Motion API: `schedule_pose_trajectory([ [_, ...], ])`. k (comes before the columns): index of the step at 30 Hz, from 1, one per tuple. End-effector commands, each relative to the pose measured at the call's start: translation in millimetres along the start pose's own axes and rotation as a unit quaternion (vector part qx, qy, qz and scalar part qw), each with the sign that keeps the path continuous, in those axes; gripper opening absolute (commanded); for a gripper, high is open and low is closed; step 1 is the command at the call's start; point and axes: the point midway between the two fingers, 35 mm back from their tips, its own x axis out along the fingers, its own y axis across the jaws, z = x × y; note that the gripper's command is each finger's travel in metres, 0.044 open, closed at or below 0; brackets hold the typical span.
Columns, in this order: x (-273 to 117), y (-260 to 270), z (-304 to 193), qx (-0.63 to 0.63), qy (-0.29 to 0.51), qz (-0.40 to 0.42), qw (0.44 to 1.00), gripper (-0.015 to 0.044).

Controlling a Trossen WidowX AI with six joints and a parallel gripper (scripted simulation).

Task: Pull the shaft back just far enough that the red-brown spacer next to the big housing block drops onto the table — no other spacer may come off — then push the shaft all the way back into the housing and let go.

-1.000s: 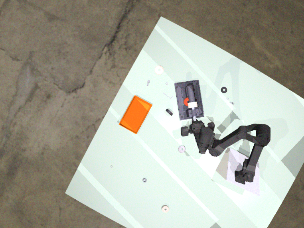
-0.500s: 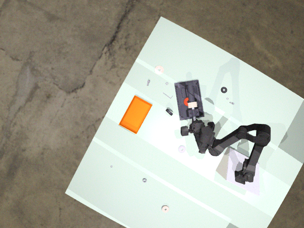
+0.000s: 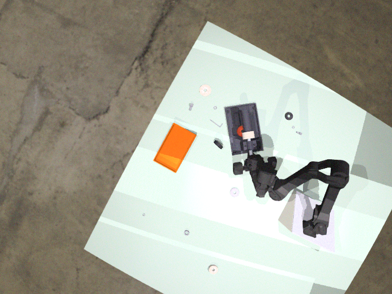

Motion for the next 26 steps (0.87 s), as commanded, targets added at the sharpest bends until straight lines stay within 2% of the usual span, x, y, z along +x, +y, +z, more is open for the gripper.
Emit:
schedule_pose_trajectory([
  [1,1.5,1.9,4.3,0.004,-0.004,0.003,1.0,0.0],
  [16,2.2,1.9,4.9,0.004,-0.004,0.003,1.0,0.0],
  [26,0.6,0.0,0.8,0.0,0.0,0.0,1.0,0.0263],
])
